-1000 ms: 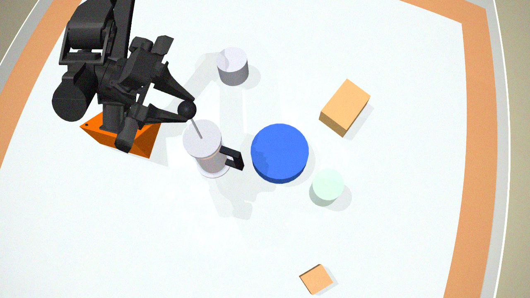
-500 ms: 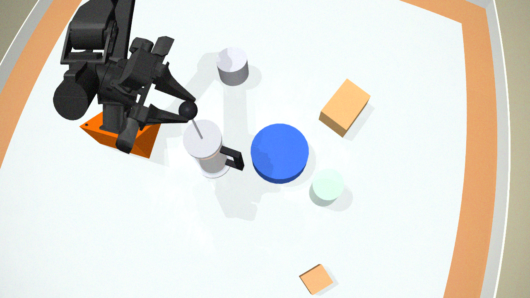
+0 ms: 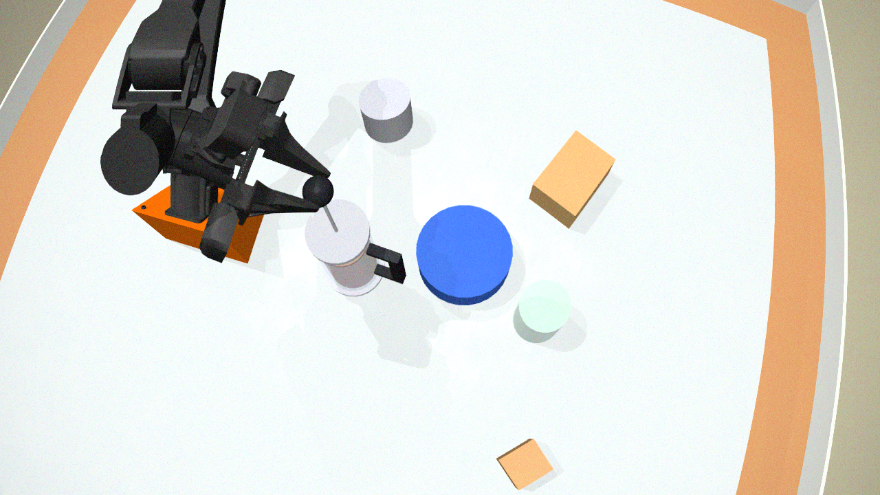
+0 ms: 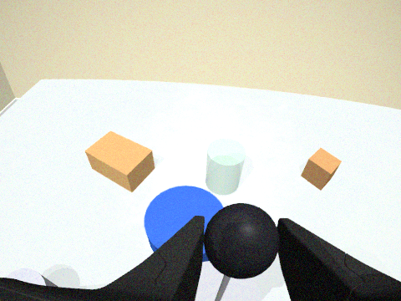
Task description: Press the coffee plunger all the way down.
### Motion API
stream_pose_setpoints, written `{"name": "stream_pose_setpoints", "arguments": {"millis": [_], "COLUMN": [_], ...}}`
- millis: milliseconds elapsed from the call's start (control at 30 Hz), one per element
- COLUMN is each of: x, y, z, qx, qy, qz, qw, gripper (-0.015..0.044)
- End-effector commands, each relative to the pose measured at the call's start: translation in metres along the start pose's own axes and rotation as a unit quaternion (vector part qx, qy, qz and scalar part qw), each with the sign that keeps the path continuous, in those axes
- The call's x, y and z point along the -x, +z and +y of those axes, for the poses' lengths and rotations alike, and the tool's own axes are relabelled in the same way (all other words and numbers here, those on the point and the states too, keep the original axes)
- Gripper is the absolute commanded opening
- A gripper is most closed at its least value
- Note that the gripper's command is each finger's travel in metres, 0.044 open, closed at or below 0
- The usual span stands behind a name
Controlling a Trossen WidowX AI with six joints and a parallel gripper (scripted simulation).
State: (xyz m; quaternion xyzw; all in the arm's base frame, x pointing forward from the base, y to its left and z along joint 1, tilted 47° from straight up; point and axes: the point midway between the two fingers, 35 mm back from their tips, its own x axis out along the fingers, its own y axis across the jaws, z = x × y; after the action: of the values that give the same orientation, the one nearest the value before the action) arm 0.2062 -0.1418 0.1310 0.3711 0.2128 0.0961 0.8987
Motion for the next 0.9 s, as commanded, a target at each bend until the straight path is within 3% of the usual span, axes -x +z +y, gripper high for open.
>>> {"name": "stream_pose_setpoints", "arguments": {"millis": [0,867], "x": [-0.010,-0.033], "y": [-0.019,-0.054], "z": [-0.001,-0.002], "qx": [-0.011,-0.011], "qy": [-0.001,-0.001], "qz": [0.019,0.019], "qw": [1.000,1.000], "gripper": [0.0126,0.0126]}}
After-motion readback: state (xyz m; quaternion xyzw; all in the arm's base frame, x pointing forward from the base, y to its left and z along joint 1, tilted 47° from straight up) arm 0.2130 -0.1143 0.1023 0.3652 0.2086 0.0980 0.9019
